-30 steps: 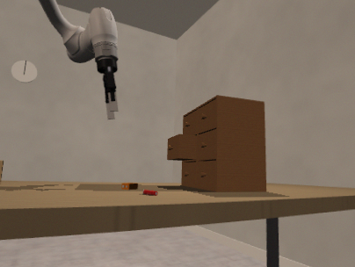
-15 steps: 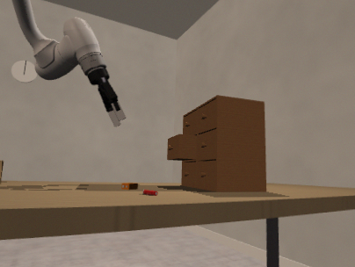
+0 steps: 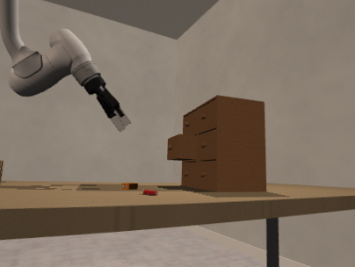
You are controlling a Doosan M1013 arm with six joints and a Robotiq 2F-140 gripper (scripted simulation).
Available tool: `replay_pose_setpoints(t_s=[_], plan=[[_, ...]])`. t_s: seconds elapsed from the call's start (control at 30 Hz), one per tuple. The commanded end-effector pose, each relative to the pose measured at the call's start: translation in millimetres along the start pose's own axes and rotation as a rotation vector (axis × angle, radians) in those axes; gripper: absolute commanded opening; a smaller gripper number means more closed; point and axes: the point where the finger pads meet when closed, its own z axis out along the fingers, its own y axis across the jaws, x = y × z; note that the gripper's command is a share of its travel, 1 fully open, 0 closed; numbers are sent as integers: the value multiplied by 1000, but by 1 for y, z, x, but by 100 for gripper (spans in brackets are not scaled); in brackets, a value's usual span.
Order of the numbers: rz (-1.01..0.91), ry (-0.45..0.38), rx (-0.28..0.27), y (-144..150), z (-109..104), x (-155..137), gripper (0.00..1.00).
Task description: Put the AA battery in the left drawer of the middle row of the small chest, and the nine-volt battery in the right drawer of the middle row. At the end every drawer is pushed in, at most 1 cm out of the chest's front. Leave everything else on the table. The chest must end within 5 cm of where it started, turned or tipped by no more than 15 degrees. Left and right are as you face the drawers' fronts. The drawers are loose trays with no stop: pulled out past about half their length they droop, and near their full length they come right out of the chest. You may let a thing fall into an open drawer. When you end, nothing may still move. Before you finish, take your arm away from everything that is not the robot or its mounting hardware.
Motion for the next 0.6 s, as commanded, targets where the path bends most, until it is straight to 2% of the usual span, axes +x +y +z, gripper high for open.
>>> replay_pose_setpoints(t_s=[0.0,0.57], plan=[[7,100,-27,1,7,1,100],[4,301,-28,2,30,3,100]])
